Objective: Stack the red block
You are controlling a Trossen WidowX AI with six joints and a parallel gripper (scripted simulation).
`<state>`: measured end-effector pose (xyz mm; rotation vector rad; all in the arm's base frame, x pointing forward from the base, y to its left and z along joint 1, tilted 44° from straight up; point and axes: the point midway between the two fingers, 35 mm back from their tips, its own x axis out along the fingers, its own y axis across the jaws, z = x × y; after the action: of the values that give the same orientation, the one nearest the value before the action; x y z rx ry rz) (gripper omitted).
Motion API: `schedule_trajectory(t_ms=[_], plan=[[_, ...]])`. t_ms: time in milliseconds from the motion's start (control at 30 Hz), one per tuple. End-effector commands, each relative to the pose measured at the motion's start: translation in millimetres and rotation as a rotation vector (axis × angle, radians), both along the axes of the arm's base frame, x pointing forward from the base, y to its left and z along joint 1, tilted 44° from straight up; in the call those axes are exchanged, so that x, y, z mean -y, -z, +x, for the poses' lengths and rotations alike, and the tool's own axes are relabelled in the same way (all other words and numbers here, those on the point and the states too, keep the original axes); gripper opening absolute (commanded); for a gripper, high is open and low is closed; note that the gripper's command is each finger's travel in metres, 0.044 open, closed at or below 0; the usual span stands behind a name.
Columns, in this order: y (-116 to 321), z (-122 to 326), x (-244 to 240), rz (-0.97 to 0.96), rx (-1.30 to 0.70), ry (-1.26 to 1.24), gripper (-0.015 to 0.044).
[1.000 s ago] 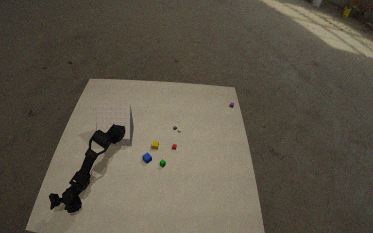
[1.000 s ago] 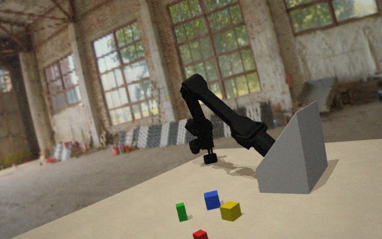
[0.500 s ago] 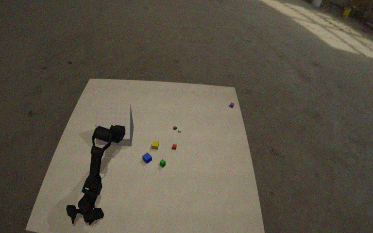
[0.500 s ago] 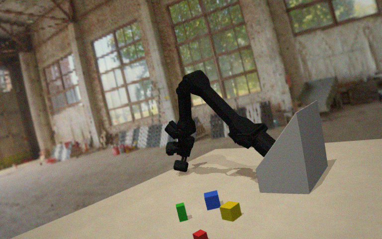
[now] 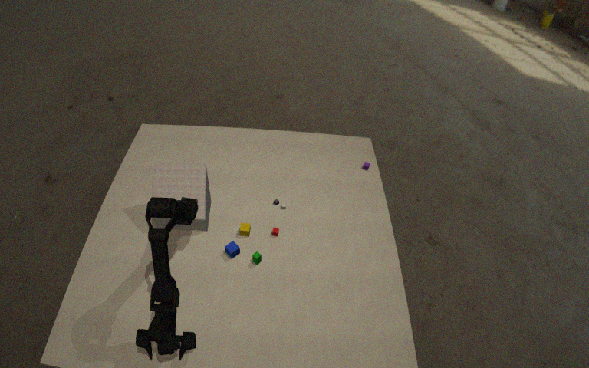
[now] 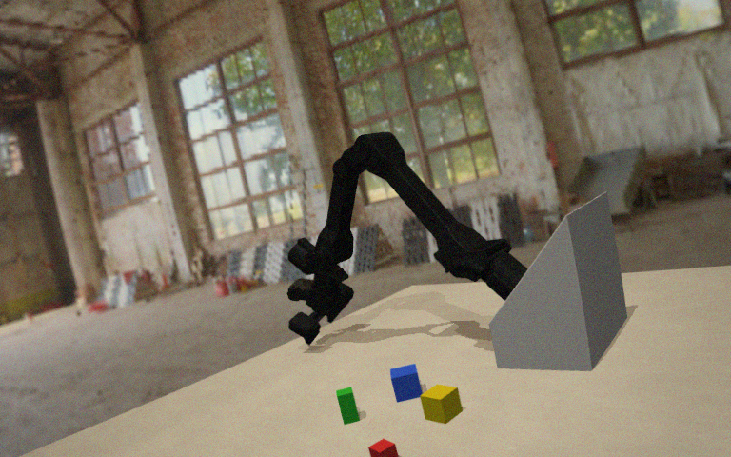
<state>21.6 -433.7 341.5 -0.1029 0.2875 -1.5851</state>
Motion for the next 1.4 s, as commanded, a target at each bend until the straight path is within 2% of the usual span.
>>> schedule_trajectory(t_ms=[0, 433, 767, 1100, 1367], plan=[[3.1, 29.8, -5.8, 0.026, 0.104, -0.058, 0.0440], [22.9, 127.3, -37.6, 0.175, 0.386, -0.218, 0.0440], [51.7, 206.4, -80.3, 0.362, 0.499, -0.324, 0.0440], [94.9, 279.2, -134.9, 0.544, 0.407, -0.462, 0.0440], [134.8, 315.9, -184.1, 0.635, 0.243, -0.542, 0.0440]])
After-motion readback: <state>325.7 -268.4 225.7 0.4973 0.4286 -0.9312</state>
